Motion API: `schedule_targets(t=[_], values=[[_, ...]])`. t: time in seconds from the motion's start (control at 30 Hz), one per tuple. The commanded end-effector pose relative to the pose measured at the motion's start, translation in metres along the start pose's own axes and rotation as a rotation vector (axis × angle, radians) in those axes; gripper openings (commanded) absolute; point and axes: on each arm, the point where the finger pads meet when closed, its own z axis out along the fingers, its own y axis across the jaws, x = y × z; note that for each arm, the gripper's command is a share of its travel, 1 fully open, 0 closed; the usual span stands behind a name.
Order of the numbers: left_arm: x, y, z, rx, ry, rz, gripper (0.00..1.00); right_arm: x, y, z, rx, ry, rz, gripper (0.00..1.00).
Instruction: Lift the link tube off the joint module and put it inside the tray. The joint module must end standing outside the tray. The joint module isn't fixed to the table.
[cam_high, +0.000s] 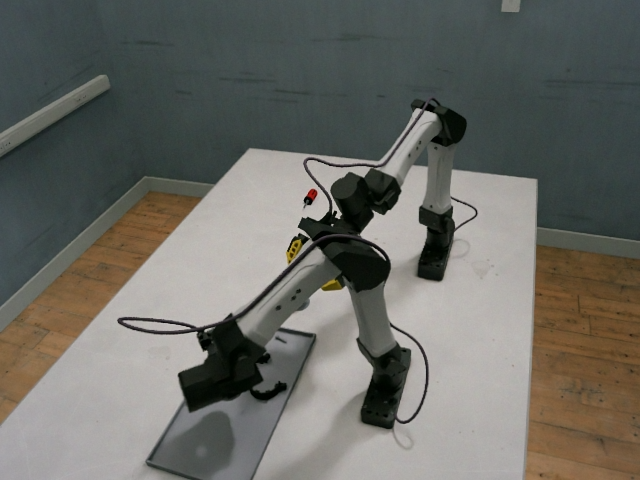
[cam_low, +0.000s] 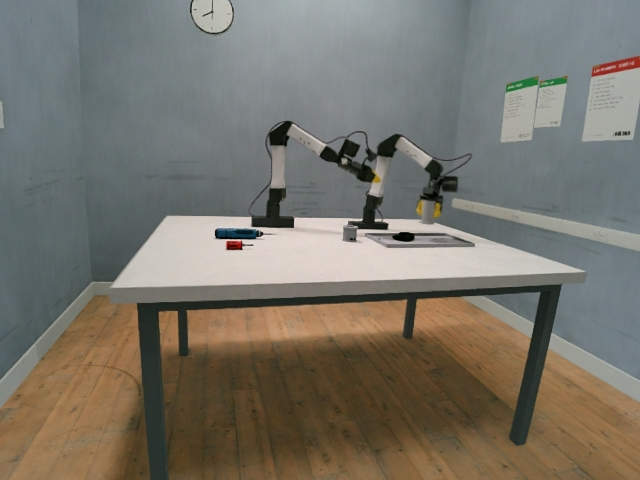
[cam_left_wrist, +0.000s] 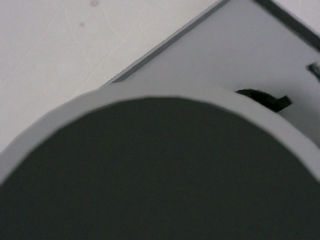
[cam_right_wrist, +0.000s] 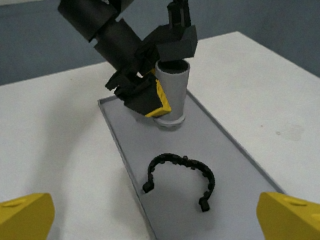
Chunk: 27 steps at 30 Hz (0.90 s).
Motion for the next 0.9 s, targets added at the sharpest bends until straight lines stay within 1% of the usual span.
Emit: schedule_targets(t=[0.0, 0.1, 0.23, 0.33, 0.37, 0.43, 0.5, 0.6, 0.7, 0.87], values=[[0.006, 0.018, -0.01, 0.072, -0.032, 0.072, 0.41, 0.001, 0.002, 0.009, 0.005, -0.037, 0.003, 1.0], [0.01, 0.023, -0.011, 0.071, -0.032, 0.07, 0.41, 0.005, 0.002, 0.01, 0.004, -0.029, 0.002, 1.0], [0.024, 0.046, -0.013, 0.049, -0.03, 0.084, 0.41, -0.001, 0.002, 0.007, 0.004, -0.043, 0.003, 1.0], [0.039, 0.061, -0.008, 0.029, -0.027, 0.095, 0.41, -0.001, 0.002, 0.008, 0.004, -0.042, 0.003, 1.0], [0.042, 0.062, -0.005, 0.031, -0.028, 0.092, 0.41, -0.006, 0.002, 0.006, 0.0, -0.048, -0.001, 1.0], [0.047, 0.063, -0.002, 0.036, -0.029, 0.083, 0.41, -0.006, 0.002, 0.006, 0.0, -0.048, -0.001, 1.0], [0.051, 0.056, 0.003, 0.06, -0.032, 0.049, 0.41, -0.006, 0.002, 0.006, 0.0, -0.048, -0.001, 1.0], [0.05, 0.061, 0.004, 0.037, -0.033, 0.077, 0.41, -0.006, 0.002, 0.006, 0.0, -0.048, -0.001, 1.0], [0.05, 0.058, 0.005, 0.049, -0.039, 0.064, 0.41, -0.007, 0.002, 0.006, 0.0, -0.049, 0.0, 1.0], [0.063, 0.055, 0.017, 0.056, -0.04, 0.063, 0.41, -0.007, 0.002, 0.006, 0.0, -0.049, 0.0, 1.0]])
